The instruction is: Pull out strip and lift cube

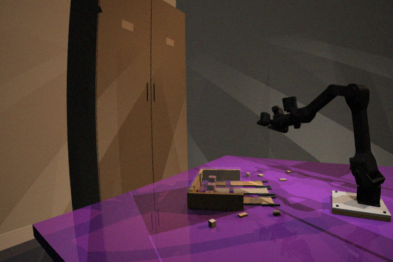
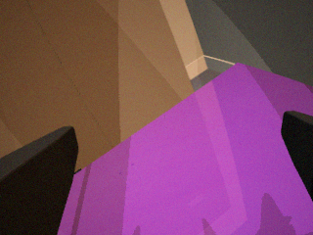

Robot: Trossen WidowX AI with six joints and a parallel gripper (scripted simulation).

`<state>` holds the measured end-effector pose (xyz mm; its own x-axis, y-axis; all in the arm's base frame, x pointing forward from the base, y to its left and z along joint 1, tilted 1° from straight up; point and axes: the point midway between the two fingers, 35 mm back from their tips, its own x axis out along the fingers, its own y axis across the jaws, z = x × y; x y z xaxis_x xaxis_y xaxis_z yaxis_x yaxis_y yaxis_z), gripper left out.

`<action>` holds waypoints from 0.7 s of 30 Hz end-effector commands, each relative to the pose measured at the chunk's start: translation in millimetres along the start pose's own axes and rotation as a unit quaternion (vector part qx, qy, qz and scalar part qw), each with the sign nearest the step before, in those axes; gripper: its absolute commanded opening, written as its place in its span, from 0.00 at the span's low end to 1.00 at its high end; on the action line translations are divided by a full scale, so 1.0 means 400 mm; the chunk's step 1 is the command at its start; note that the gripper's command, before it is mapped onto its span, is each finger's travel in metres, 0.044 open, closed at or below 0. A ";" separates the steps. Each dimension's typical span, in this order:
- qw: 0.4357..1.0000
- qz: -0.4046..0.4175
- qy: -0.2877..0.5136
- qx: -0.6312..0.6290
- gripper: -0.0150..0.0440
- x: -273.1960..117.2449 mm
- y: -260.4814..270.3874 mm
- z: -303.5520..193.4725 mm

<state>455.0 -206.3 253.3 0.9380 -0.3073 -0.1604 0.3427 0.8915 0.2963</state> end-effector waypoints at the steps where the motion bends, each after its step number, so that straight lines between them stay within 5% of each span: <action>1: 0.997 0.036 0.060 -0.040 0.93 -0.085 0.147 -0.069; 16: 0.926 0.191 0.237 -0.222 0.93 -0.520 0.418 -0.343; 21: 0.919 0.201 0.246 -0.235 0.93 -0.549 0.420 -0.360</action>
<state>315.1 51.2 211.3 0.8299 0.1496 -0.5374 -0.1561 0.9872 0.0338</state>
